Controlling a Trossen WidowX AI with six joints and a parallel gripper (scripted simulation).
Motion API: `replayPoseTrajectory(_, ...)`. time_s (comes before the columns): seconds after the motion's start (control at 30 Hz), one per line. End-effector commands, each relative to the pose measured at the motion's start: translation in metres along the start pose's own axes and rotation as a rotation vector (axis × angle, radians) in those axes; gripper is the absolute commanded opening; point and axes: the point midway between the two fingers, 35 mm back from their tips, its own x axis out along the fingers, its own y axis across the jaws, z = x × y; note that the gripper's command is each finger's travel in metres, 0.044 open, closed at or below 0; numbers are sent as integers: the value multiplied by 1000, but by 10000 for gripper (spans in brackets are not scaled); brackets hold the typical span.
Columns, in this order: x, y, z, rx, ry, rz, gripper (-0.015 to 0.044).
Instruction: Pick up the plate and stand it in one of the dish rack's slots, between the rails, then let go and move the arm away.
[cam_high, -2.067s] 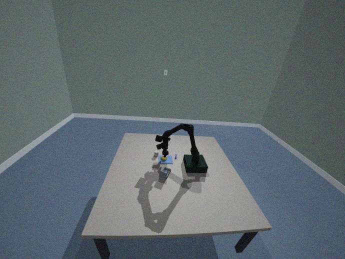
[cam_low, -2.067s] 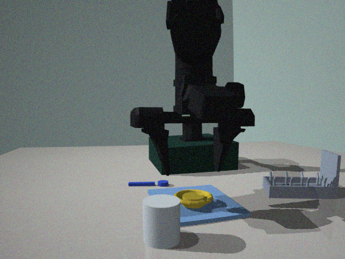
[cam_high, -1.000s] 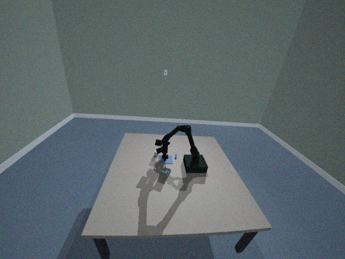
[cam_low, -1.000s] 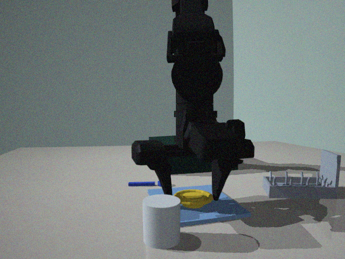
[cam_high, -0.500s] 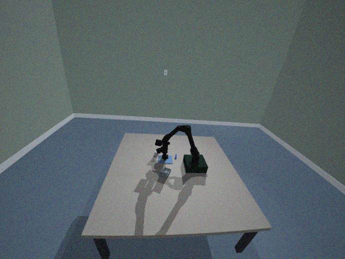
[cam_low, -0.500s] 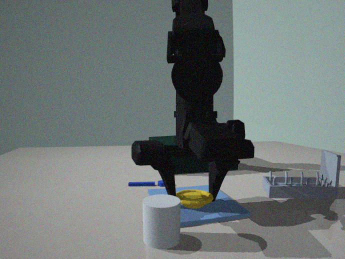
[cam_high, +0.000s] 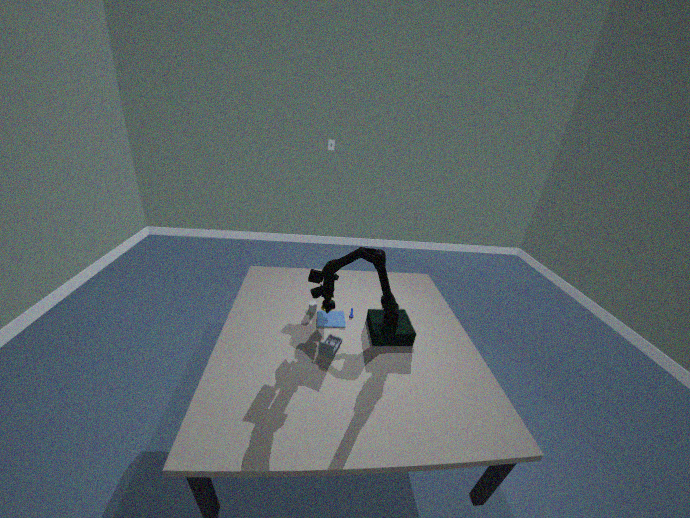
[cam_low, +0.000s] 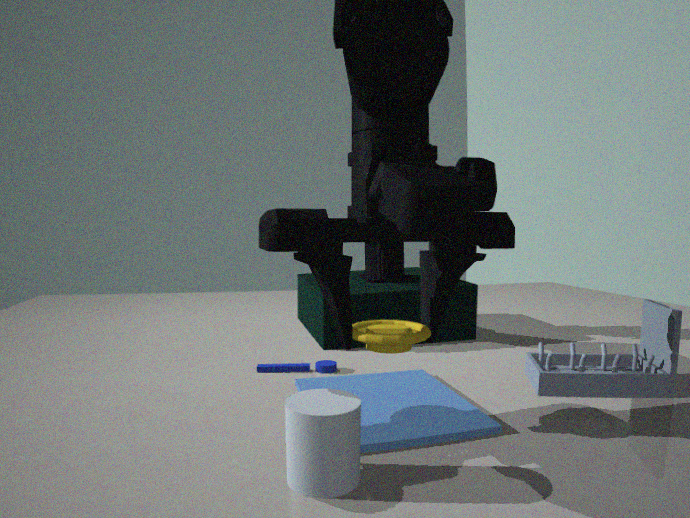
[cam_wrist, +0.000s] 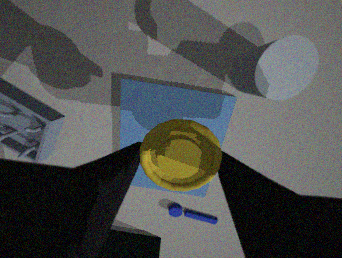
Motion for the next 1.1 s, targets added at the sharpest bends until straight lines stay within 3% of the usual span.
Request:
replayPoseTrajectory(0.0,-18,-1,3,2,-2,-3,0)
replayPoseTrajectory(0.5,-91,-2,5,8,-5,-7,0)
replayPoseTrajectory(0.83,-119,1,5,7,-3,-3,0)
replayPoseTrajectory(1.07,-120,69,-9,214,-1,4,0)
